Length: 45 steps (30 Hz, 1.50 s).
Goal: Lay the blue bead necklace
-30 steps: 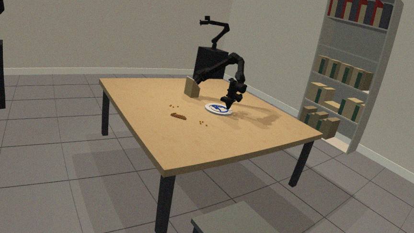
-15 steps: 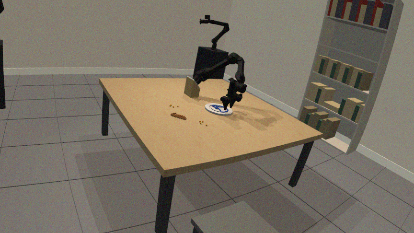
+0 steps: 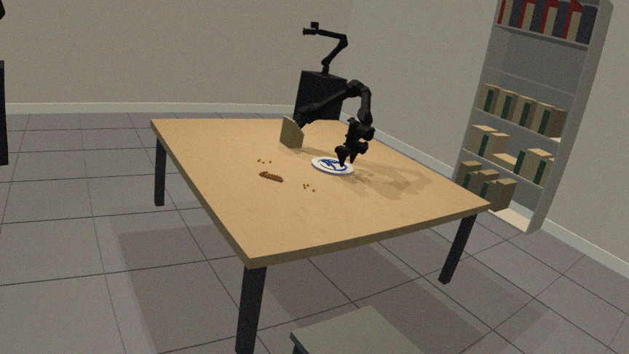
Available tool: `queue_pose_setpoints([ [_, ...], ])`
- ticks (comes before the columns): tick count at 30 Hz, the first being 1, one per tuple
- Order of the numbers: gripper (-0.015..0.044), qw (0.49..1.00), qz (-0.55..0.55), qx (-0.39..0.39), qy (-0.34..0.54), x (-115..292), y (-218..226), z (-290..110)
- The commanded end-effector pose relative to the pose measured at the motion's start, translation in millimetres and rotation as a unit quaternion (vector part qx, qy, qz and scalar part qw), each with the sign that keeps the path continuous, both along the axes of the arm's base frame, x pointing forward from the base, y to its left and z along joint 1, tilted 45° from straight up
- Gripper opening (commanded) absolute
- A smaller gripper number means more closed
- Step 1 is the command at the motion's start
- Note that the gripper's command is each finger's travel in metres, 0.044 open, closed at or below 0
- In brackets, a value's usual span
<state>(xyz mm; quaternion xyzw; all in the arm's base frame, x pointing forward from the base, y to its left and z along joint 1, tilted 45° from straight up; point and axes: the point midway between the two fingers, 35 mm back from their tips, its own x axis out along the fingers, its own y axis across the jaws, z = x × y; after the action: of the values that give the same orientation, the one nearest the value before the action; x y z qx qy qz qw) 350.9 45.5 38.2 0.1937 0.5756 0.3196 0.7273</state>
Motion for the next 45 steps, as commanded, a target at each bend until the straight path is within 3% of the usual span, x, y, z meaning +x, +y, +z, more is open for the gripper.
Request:
queue_pose_setpoints([
  [1, 0.0440, 1.000, 0.001, 0.000, -0.001, 0, 0, 1],
  [4, 0.0440, 1.000, 0.001, 0.000, -0.001, 0, 0, 1],
  [16, 0.0125, 0.997, 0.055, -0.011, -0.053, -14, -26, 18],
  [45, 0.0120, 0.997, 0.055, -0.010, -0.054, -9, 1, -9],
])
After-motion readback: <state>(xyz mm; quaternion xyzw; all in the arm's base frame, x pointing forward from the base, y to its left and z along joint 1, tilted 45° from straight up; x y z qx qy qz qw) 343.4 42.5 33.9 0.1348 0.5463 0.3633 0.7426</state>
